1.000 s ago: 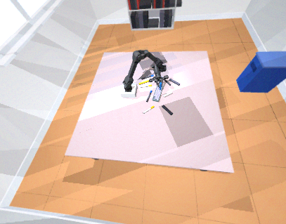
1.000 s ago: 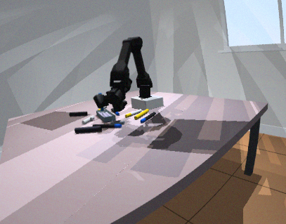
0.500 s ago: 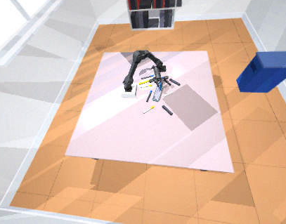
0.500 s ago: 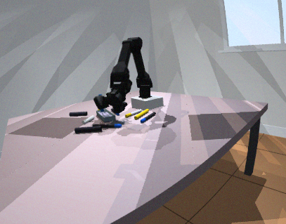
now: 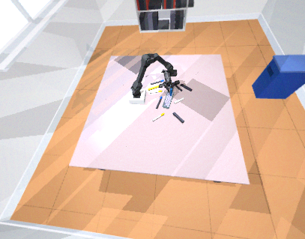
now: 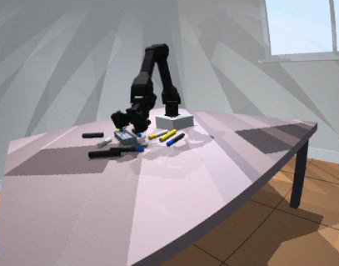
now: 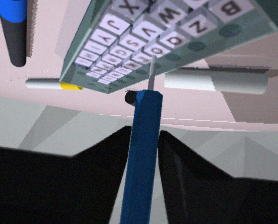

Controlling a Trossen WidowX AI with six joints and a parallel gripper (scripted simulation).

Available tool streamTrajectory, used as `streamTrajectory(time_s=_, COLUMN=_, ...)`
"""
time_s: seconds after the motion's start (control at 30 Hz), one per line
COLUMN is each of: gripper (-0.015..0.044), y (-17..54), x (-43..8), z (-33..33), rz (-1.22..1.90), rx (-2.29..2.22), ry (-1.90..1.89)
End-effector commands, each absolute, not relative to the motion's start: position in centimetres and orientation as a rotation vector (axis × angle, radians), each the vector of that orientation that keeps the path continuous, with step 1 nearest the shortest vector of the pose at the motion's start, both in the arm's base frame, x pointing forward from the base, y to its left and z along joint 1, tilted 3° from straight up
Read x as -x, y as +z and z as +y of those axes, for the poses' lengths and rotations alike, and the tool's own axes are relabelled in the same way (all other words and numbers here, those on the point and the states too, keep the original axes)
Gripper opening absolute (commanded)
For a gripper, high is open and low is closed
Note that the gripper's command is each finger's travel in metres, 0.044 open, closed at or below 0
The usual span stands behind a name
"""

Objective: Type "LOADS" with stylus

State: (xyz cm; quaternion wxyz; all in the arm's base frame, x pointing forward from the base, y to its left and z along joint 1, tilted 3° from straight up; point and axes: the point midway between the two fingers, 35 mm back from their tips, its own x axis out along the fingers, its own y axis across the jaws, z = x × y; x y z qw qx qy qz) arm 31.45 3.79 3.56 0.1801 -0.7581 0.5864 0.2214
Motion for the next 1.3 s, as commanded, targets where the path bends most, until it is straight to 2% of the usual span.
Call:
streamTrajectory(time_s=0.0, gripper=0.0081, y=5.4, x=-31.6, z=3.8, rz=1.649, rx=2.138, ry=0.615)
streamTrajectory(time_s=0.23, gripper=0.0085, y=6.3, x=-31.6, z=3.7, rz=1.647, rx=2.132, ry=0.613)
streamTrajectory(time_s=0.47, gripper=0.0038, y=6.3, x=-31.6, z=3.7, rz=1.647, rx=2.132, ry=0.613)
streamTrajectory(time_s=0.53, gripper=0.0000, y=6.3, x=-31.5, z=3.5, rz=1.646, rx=2.132, ry=0.614)
streamTrajectory(time_s=1.27, gripper=0.0000, y=6.3, x=-29.3, z=-4.8, rz=1.656, rx=2.144, ry=0.612)
